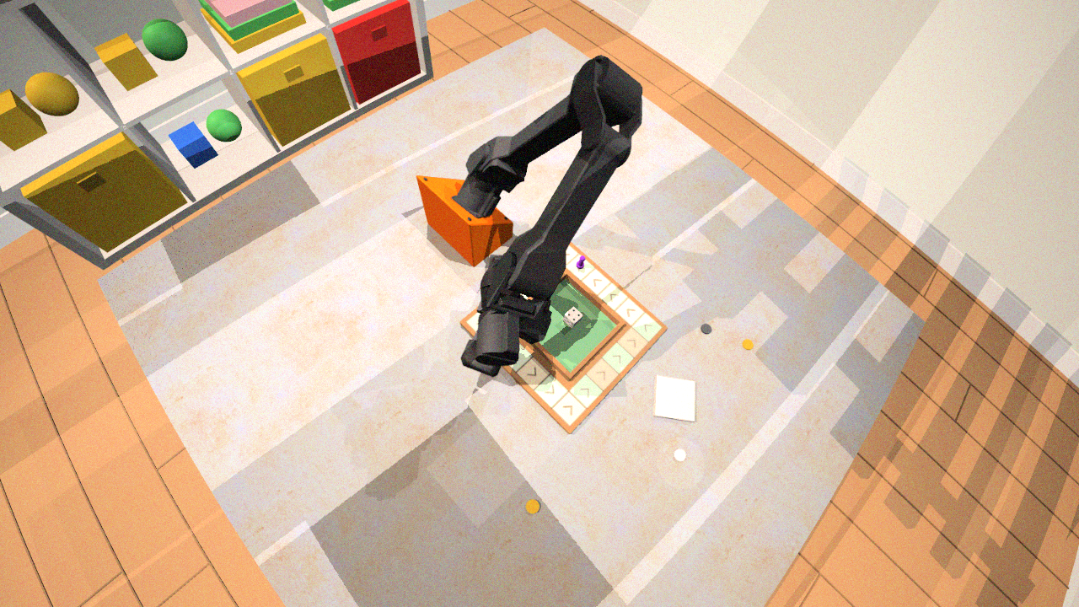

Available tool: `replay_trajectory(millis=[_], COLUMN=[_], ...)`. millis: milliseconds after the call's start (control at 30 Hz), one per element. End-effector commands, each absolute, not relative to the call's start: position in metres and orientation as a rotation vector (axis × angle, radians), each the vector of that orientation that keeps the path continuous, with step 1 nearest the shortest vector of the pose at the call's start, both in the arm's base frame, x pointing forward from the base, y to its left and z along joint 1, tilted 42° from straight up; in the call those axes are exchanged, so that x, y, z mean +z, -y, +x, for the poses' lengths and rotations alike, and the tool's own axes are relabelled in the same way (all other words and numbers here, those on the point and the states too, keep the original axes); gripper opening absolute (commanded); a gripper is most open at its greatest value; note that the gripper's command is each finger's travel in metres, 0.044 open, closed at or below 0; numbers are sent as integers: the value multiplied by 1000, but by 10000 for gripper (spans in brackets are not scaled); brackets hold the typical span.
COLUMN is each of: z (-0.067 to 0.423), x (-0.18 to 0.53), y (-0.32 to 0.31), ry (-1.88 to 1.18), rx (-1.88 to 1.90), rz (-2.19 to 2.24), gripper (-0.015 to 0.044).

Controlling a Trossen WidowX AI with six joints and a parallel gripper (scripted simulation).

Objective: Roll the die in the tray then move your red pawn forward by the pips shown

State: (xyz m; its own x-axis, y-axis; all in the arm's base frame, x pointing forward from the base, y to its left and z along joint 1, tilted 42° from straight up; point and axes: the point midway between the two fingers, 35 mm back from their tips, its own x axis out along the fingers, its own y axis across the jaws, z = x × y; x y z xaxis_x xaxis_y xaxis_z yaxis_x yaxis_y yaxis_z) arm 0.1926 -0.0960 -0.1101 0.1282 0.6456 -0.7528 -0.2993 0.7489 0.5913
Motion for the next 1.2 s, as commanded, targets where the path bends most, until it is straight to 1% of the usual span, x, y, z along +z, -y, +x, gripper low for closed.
replay_trajectory(millis=[0,67,233,567,767,1167], z=[193,193,193,193,193,176], x=[-113,-114,-114,-114,-95,-29], y=[92,92,92,92,115,171], ry=[-1266,-1266,-1266,-1266,-1269,-1271], rx=[703,703,703,703,698,698], rz=[336,336,336,336,333,333], gripper=[200,200,69,0,0,0])
